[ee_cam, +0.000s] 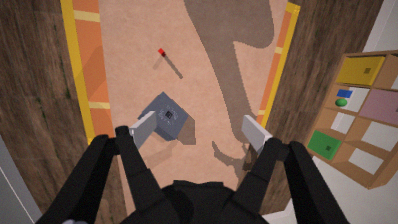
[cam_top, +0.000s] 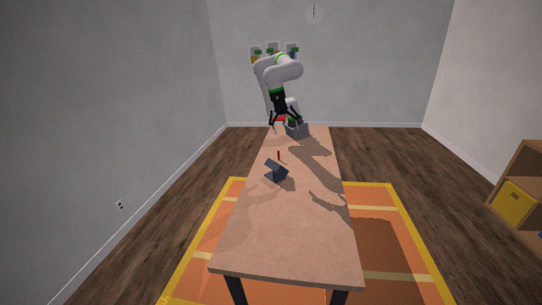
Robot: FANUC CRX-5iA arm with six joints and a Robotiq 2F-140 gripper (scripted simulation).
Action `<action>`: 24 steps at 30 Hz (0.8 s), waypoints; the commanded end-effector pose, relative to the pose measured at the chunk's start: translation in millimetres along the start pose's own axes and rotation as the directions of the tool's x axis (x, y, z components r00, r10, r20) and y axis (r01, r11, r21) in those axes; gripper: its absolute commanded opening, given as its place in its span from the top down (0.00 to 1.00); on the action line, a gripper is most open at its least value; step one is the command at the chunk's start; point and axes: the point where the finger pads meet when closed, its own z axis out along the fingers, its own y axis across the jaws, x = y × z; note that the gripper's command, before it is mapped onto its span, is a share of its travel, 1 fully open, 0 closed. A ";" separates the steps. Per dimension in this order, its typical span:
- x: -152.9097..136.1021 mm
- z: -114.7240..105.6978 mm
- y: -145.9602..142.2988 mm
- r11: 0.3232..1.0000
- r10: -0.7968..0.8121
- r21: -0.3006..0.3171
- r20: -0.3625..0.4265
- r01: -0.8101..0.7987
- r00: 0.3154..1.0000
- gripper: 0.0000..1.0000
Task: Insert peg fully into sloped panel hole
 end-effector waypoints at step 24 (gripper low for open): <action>18.5 26.1 -21.0 0.987 0.154 0.044 0.005 -0.155 0.988 0.00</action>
